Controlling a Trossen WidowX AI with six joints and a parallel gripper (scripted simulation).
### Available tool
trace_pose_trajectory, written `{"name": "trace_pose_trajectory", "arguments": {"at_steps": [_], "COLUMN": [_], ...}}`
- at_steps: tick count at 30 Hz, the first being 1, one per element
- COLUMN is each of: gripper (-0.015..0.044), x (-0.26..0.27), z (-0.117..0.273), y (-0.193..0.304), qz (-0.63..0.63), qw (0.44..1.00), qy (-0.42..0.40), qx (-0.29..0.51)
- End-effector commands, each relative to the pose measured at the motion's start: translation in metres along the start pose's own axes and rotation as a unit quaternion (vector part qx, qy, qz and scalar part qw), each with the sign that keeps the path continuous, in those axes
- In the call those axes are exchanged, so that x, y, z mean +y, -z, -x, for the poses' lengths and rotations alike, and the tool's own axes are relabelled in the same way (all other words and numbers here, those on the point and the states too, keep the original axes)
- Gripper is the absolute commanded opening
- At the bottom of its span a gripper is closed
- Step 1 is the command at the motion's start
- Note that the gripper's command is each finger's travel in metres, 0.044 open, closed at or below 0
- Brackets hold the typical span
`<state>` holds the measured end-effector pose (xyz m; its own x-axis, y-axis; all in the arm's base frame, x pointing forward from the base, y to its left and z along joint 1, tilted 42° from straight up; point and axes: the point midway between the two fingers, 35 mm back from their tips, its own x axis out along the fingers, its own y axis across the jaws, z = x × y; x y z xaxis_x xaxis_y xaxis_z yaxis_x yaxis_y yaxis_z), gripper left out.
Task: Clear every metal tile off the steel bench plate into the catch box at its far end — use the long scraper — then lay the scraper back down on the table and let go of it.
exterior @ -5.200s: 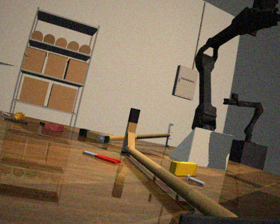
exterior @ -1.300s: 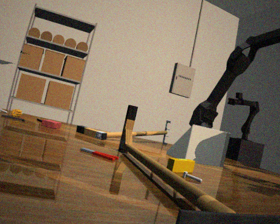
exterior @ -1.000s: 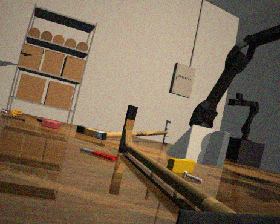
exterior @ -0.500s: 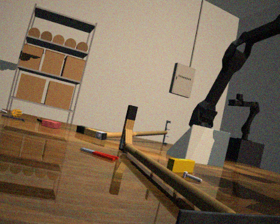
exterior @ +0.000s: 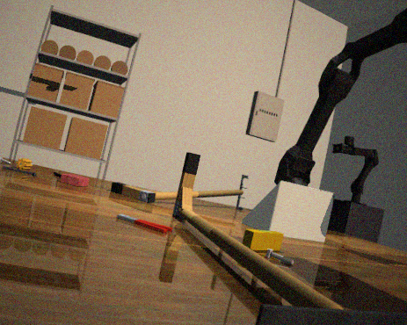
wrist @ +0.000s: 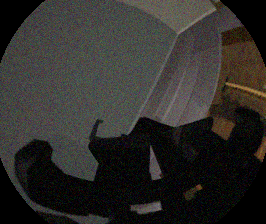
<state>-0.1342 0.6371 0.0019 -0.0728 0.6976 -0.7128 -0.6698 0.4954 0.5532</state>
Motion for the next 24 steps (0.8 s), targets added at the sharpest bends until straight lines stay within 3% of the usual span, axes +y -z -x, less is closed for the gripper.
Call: {"name": "trace_pose_trajectory", "arguments": {"at_steps": [1, 24], "gripper": [0.0000, 0.0000], "x": [-0.018, -0.102], "z": [-0.004, -0.002], "y": [-0.005, -0.046], "qz": [0.008, 0.036], "qw": [1.000, 0.989], "qy": [0.026, 0.142], "qx": [0.000, 0.006]}}
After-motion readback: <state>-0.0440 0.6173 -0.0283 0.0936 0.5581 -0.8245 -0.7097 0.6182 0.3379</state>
